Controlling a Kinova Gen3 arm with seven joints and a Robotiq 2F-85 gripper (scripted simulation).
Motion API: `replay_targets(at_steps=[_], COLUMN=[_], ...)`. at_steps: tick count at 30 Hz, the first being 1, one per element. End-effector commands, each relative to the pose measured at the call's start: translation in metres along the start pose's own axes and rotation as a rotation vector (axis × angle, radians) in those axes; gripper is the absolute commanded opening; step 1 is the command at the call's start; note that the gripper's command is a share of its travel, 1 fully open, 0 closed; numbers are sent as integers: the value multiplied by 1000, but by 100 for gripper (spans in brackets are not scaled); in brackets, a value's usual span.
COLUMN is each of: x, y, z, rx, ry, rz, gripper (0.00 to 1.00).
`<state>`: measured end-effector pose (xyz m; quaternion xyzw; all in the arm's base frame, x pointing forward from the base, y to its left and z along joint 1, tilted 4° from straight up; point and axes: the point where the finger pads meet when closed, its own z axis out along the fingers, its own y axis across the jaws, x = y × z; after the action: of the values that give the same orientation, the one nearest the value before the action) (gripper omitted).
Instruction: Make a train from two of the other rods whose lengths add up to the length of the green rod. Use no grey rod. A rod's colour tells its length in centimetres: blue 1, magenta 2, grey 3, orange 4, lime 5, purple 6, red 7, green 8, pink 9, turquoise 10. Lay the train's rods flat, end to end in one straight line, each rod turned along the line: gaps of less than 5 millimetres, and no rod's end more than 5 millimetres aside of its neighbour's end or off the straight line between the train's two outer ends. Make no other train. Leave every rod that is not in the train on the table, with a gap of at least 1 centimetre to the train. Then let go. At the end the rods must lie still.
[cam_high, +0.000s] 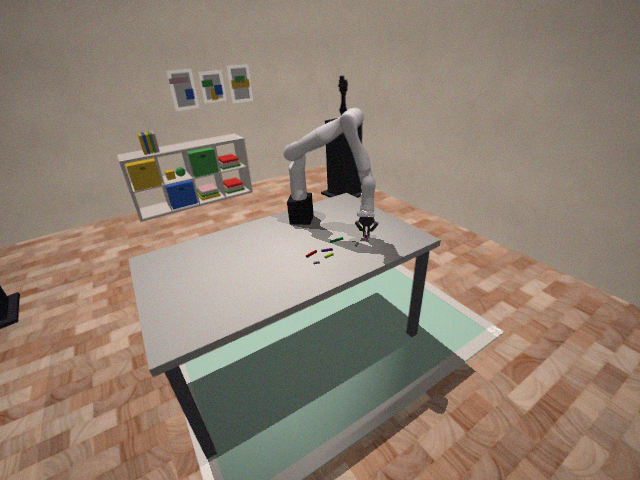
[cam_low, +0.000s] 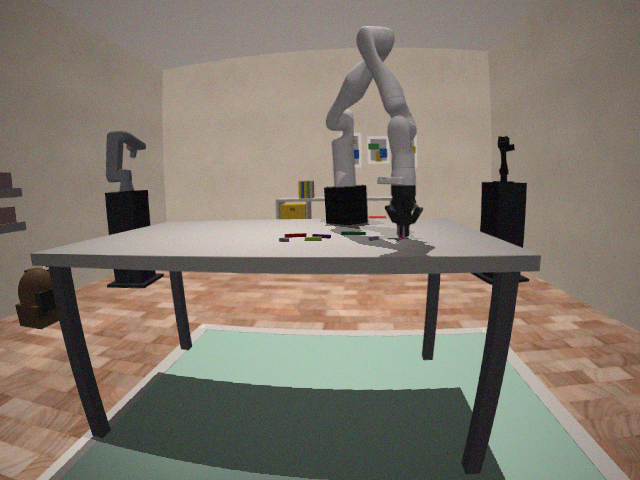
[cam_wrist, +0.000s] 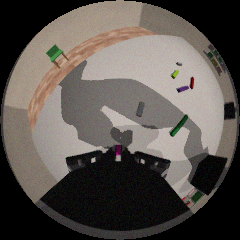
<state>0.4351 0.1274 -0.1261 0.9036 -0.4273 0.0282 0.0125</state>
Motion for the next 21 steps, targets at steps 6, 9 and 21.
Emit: replay_targets(at_steps=[6,9,21], x=[0,0,0], y=[-1,-1,-1], z=[-1,-1,-1], rx=[2,2,2], ry=[1,1,1], rz=[0,0,0], gripper=[12,16,24])
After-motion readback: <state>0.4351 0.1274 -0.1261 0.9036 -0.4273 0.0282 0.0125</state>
